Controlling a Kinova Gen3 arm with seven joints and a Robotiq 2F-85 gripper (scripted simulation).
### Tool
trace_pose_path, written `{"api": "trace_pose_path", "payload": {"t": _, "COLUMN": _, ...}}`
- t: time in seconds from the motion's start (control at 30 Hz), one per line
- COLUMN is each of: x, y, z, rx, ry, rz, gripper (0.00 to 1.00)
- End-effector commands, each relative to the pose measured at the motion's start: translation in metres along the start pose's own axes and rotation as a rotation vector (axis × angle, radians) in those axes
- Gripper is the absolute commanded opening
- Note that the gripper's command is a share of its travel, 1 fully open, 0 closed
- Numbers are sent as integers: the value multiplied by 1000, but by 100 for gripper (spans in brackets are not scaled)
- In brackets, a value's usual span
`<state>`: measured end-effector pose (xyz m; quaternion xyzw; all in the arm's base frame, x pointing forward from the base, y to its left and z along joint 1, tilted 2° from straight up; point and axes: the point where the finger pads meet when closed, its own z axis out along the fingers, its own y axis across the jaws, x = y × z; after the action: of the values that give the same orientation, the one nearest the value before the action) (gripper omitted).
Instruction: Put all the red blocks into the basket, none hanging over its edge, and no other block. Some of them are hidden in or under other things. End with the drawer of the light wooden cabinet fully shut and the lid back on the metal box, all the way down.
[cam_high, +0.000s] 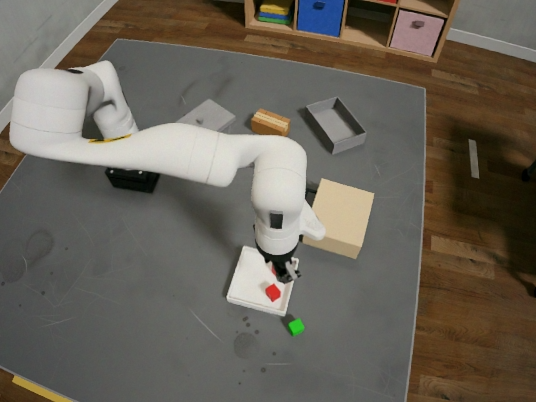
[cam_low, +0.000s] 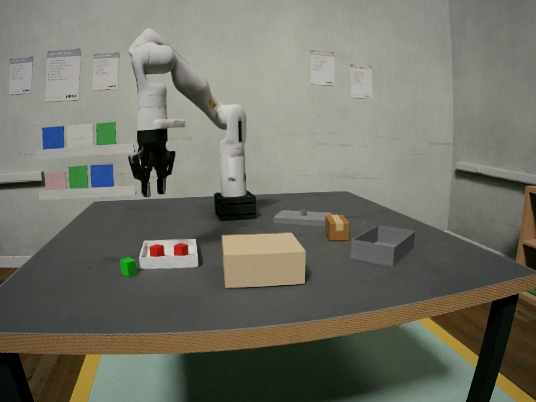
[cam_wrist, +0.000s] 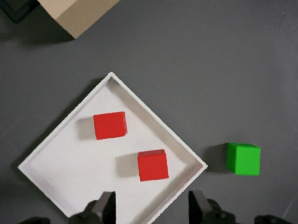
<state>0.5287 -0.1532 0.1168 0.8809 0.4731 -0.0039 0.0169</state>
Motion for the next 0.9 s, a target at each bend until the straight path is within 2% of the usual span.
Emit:
{"api": "trace_pose_path", "payload": {"t": 0.0, "x": 8, "y": -4, "z": -2, "rx": -4, "ry": 2, "rz": -4, "gripper": 51}}
{"api": "trace_pose_path", "payload": {"t": 0.2, "x": 40, "y": -24, "z": -5, "rx": -10, "ry": 10, "rz": -22, "gripper": 51}}
{"api": "trace_pose_path", "payload": {"t": 0.4, "x": 92, "y": -65, "z": -10, "rx": -17, "ry": 24, "rz": -54, "gripper": 51}}
{"api": "trace_pose_path", "payload": {"t": 0.47, "x": 92, "y": -65, "z": -10, "rx": -17, "ry": 24, "rz": -54, "gripper": 51}}
{"api": "trace_pose_path", "payload": {"t": 0.7, "x": 161, "y": -147, "z": -16, "rx": -20, "ry": 44, "rz": -103, "gripper": 51}}
{"api": "trace_pose_path", "payload": {"t": 0.87, "x": 191, "y": -208, "z": -18, "rx": -16, "ry": 57, "rz": -144, "gripper": 51}}
